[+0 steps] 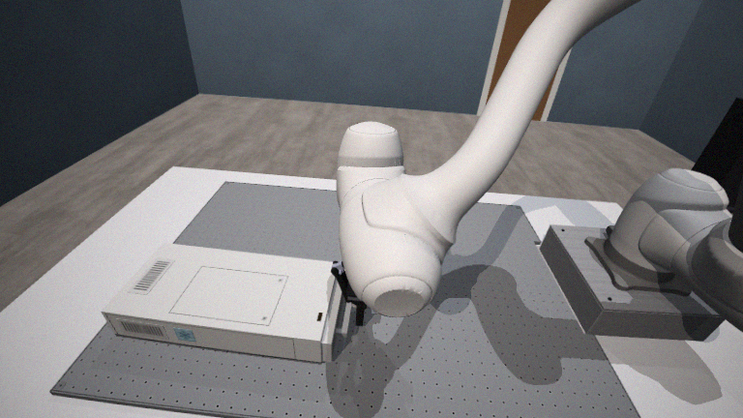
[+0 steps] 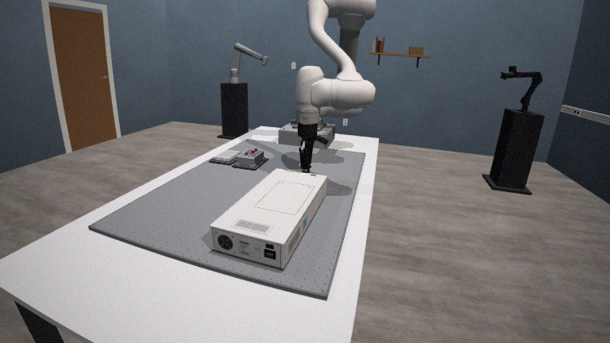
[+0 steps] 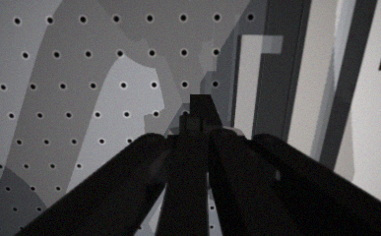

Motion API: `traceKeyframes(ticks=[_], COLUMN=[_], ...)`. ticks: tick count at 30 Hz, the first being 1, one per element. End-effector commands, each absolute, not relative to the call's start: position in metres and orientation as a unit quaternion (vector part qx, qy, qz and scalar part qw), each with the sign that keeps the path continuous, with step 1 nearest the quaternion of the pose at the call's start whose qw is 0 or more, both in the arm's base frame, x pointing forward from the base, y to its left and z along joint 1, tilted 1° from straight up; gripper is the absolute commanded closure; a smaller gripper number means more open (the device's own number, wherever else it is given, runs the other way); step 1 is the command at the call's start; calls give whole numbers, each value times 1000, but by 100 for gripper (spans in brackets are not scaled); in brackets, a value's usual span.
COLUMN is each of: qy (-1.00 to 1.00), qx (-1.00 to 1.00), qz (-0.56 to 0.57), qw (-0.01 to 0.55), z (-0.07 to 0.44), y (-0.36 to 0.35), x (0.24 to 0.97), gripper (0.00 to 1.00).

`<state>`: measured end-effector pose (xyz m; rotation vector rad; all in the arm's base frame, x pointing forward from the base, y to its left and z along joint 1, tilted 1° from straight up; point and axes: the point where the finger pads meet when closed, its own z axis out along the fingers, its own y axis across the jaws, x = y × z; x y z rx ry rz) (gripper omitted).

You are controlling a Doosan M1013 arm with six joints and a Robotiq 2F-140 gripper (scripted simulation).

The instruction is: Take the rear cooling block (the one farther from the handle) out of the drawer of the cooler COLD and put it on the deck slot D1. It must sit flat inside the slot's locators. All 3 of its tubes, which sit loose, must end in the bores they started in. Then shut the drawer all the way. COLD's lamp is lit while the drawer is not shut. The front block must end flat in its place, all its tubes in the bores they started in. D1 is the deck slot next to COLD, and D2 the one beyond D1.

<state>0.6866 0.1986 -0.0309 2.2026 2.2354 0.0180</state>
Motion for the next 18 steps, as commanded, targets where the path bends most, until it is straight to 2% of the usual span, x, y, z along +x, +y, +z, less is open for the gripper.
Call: traceKeyframes(ticks=[1,18], qy=[712,712], qx=[702,702], qz=[8,8], qw=[4,4], z=[-28,-28], y=[201,201], x=[681,661], gripper=[90,90])
